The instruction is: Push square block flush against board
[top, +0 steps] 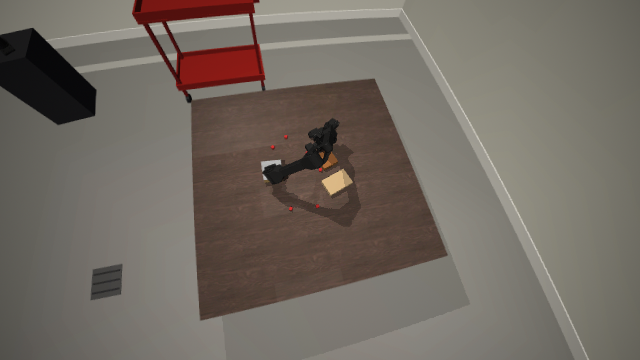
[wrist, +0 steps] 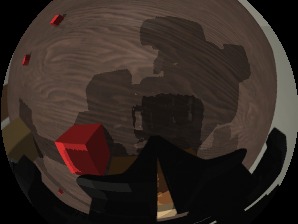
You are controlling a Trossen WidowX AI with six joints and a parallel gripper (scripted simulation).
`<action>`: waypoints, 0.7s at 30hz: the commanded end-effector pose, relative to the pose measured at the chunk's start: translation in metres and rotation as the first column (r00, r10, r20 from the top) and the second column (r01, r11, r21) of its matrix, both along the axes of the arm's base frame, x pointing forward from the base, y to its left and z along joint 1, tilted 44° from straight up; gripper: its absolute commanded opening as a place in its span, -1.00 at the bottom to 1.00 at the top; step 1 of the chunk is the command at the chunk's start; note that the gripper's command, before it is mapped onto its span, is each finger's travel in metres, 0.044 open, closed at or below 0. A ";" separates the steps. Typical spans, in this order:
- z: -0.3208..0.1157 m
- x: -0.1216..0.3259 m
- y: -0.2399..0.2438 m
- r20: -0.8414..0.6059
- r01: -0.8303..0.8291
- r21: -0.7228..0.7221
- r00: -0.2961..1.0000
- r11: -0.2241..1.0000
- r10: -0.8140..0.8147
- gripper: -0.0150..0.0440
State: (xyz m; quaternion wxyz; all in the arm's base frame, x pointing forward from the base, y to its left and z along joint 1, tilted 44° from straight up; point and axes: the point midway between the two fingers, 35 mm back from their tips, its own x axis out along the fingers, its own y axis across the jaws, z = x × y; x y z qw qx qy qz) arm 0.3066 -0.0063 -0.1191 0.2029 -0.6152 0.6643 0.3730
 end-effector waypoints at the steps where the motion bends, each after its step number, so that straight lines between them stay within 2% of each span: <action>1: 0.003 0.001 -0.006 -0.004 -0.001 -0.002 1.000 1.000 0.001 -0.49; 21: 0.022 0.011 -0.029 -0.003 -0.003 0.001 1.000 1.000 0.003 -0.49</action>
